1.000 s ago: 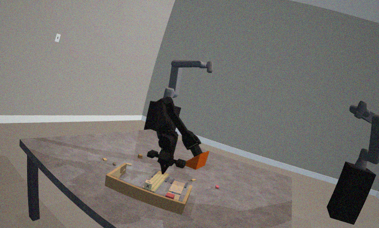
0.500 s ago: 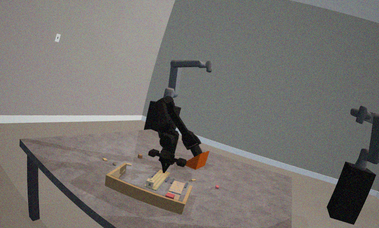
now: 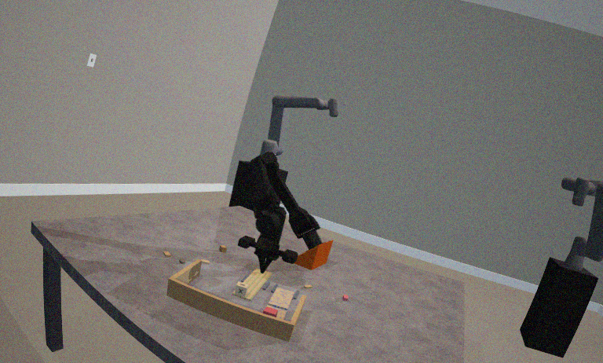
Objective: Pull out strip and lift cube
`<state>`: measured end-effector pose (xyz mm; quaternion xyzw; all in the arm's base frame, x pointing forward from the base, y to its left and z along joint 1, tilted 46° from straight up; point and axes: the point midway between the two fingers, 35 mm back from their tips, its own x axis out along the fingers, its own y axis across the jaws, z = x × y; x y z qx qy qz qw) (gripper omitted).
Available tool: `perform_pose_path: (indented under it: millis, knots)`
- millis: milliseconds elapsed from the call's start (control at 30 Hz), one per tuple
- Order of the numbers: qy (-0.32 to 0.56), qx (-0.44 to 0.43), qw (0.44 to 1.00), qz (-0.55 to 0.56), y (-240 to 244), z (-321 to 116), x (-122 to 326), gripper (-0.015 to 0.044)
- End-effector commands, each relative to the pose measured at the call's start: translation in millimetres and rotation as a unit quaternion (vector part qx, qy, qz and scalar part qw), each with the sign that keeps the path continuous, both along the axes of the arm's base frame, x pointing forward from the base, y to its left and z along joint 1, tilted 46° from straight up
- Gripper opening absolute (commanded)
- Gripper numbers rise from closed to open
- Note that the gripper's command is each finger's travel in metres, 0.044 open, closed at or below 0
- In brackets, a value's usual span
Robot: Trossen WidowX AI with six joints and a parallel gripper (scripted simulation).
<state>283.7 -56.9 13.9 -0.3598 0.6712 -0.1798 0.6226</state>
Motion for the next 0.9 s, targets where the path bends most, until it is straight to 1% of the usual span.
perform_pose_path:
  millis: [0,867]
  knots:
    - [0.014,-0.005,1.000,-0.007,-7.1,-3.2,-13.6,0.0000]
    - [0.016,-0.005,1.000,-0.007,-15.2,4.5,-50.4,0.0000]
